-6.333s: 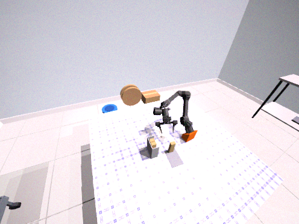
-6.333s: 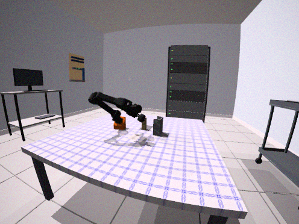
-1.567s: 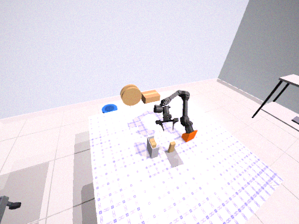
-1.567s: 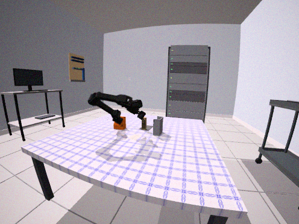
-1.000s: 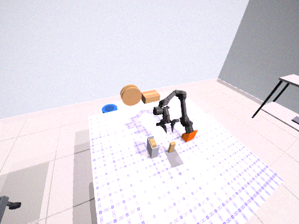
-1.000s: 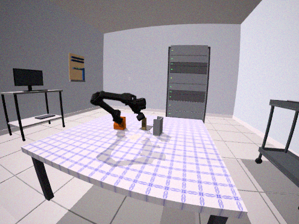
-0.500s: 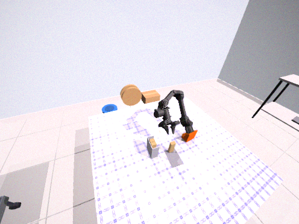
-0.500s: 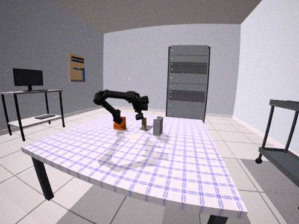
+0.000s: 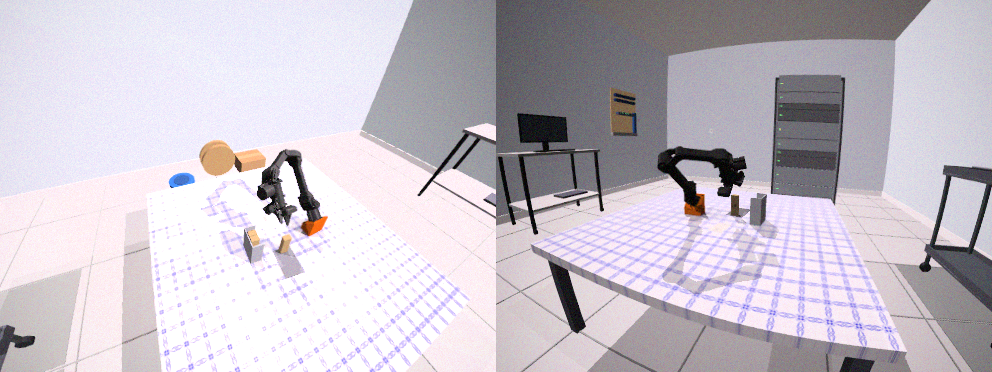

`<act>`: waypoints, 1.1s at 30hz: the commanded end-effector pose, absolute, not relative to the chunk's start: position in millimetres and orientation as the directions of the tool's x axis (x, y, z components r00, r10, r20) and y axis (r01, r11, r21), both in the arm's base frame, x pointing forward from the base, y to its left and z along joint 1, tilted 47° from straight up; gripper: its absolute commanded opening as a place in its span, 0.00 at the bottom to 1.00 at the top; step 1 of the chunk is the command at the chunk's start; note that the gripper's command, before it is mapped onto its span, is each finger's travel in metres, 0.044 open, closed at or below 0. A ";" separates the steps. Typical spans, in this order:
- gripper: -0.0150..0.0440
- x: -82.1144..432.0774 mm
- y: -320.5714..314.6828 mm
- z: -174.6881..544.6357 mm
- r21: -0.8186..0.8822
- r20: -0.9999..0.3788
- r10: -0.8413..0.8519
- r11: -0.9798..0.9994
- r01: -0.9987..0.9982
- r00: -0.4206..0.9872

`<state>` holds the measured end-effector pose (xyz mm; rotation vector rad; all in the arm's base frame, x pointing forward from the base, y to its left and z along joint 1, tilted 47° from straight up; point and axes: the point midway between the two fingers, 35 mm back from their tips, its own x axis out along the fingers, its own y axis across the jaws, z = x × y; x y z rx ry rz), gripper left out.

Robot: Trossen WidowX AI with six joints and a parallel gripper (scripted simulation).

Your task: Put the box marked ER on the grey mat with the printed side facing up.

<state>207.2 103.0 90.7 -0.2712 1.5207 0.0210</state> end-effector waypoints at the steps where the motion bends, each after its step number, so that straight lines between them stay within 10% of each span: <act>1: 0.65 207.7 105.1 87.2 -0.203 -0.979 -0.200 0.977 -0.072 0.042; 33: 0.65 209.7 124.3 70.1 -0.340 -0.889 -0.456 0.708 0.620 0.034</act>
